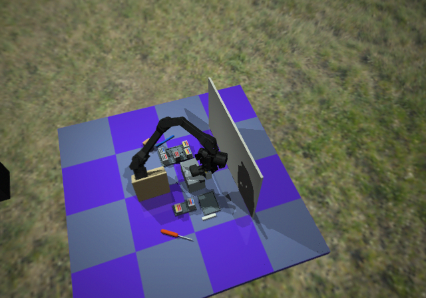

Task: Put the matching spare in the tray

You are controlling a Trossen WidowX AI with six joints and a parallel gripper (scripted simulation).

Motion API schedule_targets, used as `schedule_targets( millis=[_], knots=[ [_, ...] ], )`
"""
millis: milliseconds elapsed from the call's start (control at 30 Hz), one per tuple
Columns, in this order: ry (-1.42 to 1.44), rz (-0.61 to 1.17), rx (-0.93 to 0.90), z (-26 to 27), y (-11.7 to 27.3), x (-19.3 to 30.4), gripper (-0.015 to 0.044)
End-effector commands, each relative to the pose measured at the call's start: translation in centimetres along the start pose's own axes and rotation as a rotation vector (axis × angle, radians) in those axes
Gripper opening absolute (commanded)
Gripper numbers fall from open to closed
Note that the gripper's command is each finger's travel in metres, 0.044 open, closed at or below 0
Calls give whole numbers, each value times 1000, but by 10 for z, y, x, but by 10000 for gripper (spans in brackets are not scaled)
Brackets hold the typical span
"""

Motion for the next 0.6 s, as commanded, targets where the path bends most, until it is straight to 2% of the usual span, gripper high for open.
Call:
schedule_targets(
  millis=[0, 333, 567],
  knots=[
    [12, 1, 7, 8, 1, 21, 0],
    [34, -29, 26, 41, -12, 74, 0],
    [36, -31, 28, 43, -13, 79, 0]
  ],
)
Point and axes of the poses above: the point midway between the two fingers, 35 mm back from their tips, its own y axis back along the fingers, its own z axis across the jaws, x = y × z, the point moved 10 cm from there along y, back along the fingers, and after that the axes turned 13 degrees about y, right-handed, at the moved point
